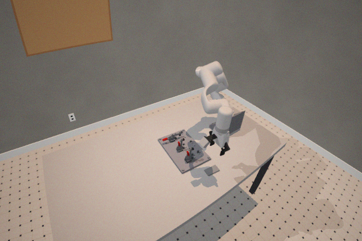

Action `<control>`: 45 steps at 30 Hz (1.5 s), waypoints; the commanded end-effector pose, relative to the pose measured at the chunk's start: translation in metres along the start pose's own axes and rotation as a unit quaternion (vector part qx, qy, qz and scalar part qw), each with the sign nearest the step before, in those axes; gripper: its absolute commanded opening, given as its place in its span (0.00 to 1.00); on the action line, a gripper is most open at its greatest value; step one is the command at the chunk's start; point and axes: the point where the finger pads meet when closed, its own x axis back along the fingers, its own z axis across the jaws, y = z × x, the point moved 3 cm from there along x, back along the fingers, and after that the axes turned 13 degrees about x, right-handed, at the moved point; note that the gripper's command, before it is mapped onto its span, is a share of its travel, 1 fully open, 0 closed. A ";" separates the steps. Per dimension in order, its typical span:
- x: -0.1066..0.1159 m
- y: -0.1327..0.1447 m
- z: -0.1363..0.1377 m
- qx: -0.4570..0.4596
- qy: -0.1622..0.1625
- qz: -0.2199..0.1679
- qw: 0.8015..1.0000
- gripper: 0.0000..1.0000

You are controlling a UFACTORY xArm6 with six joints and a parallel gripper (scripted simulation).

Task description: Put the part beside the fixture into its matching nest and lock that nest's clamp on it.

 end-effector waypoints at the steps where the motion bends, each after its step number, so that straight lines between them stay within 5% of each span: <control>1: 0.002 -0.001 0.000 -0.001 -0.002 0.002 1.000 1.00; 45: 0.002 -0.002 -0.001 -0.032 -0.002 0.002 0.999 1.00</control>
